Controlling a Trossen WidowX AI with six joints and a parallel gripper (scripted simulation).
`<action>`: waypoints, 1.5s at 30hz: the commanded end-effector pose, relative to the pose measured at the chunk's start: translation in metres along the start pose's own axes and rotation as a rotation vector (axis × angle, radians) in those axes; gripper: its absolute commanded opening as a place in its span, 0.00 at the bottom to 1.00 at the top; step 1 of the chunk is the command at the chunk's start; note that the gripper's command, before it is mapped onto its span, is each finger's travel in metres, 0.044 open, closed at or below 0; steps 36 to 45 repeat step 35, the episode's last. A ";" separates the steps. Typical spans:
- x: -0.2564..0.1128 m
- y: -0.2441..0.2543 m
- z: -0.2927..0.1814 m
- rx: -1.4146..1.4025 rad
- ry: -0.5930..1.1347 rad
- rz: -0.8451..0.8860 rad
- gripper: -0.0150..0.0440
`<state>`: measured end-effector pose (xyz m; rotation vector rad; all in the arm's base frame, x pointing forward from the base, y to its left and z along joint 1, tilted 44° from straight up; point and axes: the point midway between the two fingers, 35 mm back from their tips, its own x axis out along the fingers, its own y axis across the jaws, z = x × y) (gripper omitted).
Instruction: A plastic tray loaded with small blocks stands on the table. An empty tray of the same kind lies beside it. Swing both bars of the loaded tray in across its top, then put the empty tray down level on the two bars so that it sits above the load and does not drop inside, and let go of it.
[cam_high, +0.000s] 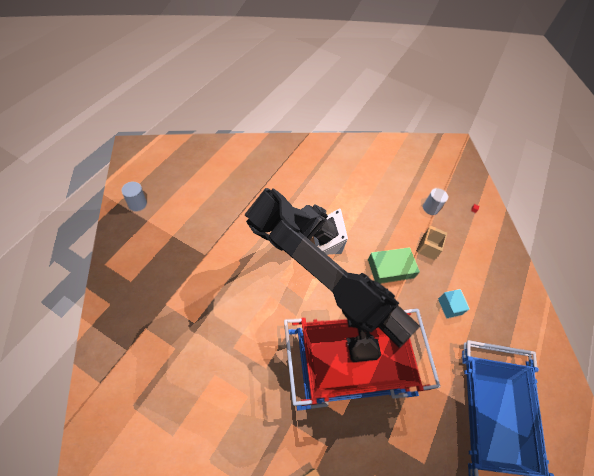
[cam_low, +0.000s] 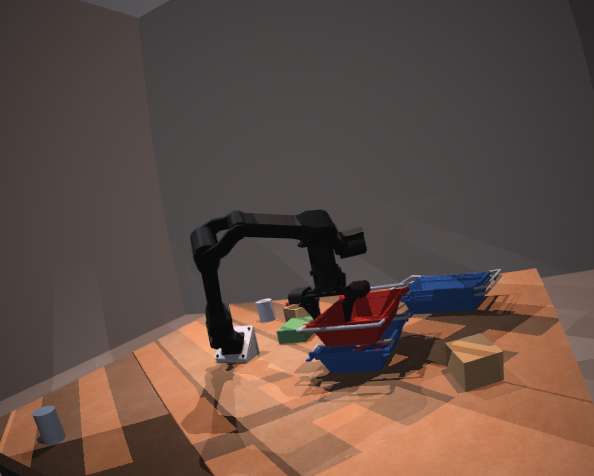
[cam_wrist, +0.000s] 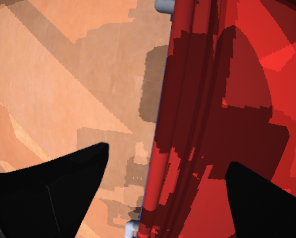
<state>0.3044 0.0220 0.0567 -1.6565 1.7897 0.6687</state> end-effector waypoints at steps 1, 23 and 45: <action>0.001 0.001 0.000 0.001 0.001 0.003 0.88; -0.058 -0.003 0.001 -0.037 -0.034 -0.061 1.00; -0.108 0.011 -0.001 -0.086 -0.056 -0.116 1.00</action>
